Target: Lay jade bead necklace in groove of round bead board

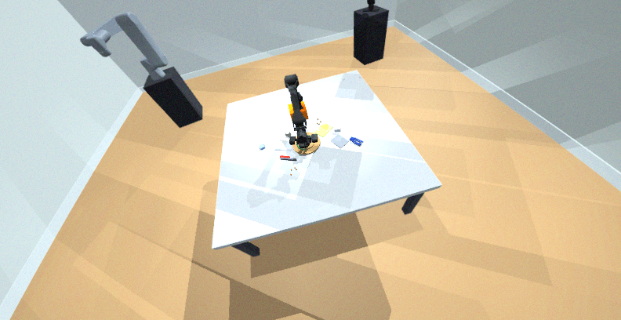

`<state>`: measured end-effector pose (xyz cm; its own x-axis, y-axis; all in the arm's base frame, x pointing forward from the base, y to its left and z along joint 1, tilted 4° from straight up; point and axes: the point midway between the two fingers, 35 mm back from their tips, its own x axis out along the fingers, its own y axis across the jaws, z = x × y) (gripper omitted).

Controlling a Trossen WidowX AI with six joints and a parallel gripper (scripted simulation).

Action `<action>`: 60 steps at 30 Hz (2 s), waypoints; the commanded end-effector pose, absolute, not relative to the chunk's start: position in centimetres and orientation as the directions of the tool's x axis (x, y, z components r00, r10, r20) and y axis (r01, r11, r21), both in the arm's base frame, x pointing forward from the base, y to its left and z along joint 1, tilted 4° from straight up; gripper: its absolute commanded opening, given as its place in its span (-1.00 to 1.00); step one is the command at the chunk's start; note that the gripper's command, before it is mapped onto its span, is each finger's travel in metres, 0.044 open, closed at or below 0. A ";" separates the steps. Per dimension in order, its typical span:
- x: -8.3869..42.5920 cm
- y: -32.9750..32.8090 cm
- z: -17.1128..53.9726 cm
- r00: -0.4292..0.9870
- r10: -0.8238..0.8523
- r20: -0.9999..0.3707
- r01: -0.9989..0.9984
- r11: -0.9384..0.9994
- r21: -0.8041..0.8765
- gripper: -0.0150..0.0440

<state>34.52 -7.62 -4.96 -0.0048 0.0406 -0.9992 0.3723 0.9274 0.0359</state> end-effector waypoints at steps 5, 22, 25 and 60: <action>34.2 -7.6 -5.4 -0.019 0.041 -0.999 0.369 0.929 0.031 -0.08; 34.3 -7.6 -5.2 -0.012 0.042 -0.999 0.372 0.927 0.035 -0.49; 34.3 -7.6 -5.2 -0.012 0.042 -0.999 0.372 0.927 0.035 -0.49; 36.2 -6.3 -4.5 -0.017 0.042 -0.999 0.369 0.929 0.032 -0.49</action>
